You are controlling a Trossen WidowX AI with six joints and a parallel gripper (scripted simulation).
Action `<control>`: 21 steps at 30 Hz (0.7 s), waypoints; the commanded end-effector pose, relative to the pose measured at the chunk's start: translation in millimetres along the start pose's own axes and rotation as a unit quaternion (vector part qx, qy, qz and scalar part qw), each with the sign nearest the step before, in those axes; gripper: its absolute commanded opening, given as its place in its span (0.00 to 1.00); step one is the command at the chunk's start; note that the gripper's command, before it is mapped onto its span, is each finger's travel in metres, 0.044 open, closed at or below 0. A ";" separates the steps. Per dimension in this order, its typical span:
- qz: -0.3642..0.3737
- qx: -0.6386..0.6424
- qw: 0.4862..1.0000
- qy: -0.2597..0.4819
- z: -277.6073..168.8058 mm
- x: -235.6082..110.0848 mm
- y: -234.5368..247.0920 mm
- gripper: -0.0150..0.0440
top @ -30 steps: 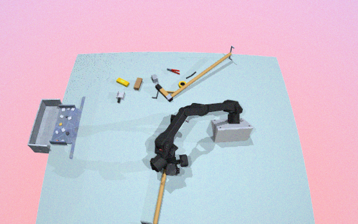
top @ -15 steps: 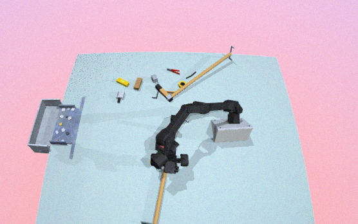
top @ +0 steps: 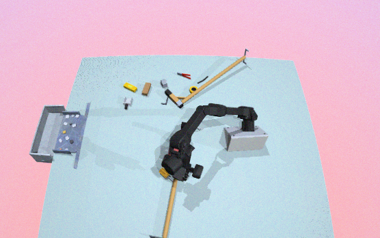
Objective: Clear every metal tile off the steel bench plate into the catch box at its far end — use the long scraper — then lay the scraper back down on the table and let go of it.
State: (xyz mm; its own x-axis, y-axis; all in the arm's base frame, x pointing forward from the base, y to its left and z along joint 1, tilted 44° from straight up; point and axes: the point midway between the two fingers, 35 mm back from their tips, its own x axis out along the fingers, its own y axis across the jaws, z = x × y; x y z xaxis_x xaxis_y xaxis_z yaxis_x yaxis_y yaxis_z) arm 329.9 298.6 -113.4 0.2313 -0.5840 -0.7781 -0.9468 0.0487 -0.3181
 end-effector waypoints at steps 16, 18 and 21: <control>-0.010 0.209 0.977 -0.035 -0.1 -53.3 19.5 0.25; -0.010 0.231 0.972 -0.039 -0.3 -58.6 21.5 0.25; -0.010 0.262 0.964 -0.045 -0.8 -66.5 24.7 0.25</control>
State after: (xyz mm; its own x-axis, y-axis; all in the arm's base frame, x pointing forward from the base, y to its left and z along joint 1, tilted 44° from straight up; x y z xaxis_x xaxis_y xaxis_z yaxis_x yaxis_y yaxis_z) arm 299.1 333.7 -74.9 0.2860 -0.5250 -0.8016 -0.7479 0.4007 -0.5292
